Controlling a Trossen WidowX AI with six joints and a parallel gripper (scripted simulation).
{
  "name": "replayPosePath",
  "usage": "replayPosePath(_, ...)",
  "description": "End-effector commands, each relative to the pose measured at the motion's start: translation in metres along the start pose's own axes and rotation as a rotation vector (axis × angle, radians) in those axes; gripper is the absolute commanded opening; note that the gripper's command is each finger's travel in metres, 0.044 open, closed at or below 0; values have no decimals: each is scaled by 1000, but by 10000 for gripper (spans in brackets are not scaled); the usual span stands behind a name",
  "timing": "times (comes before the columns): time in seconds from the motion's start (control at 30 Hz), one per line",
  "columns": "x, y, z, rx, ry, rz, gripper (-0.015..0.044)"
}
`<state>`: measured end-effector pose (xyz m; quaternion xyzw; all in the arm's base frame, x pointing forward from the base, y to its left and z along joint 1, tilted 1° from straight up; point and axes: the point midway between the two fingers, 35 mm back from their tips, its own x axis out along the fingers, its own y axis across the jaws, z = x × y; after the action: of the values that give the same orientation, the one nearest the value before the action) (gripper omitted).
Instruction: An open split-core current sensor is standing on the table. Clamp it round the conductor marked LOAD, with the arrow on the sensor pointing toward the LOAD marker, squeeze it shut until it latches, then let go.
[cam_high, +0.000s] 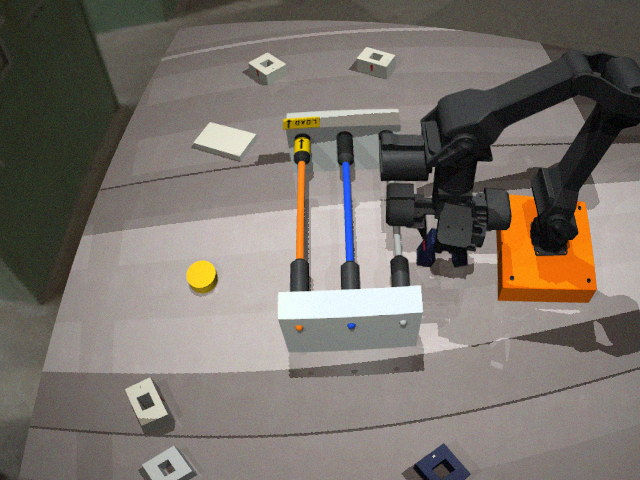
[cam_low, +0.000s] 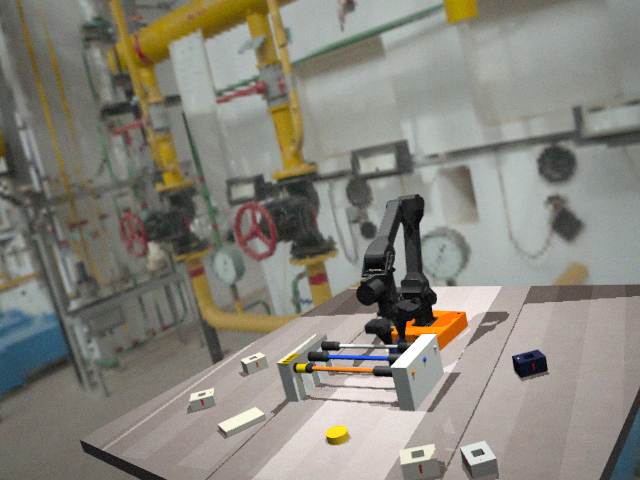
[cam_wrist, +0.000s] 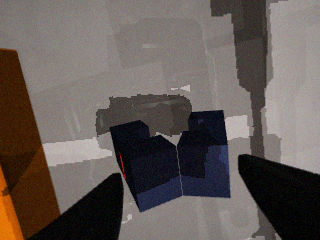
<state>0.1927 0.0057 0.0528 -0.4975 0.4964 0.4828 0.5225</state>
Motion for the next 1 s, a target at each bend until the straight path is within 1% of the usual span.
replayPosePath(0.0, -1, 0, 0, 0, 0, -1, 280)
replayPosePath(0.4, -1, 0, 0, 0, 0, -1, 200)
replayPosePath(0.5, -5, -1, 0, 0, 0, -1, 121)
replayPosePath(0.63, -20, -4, 0, -1, -1, -1, 16)
replayPosePath(0.67, -25, -5, 0, -1, -1, -1, 0)
replayPosePath(0.97, -66, -9, 1, -2, -3, 0, 0)
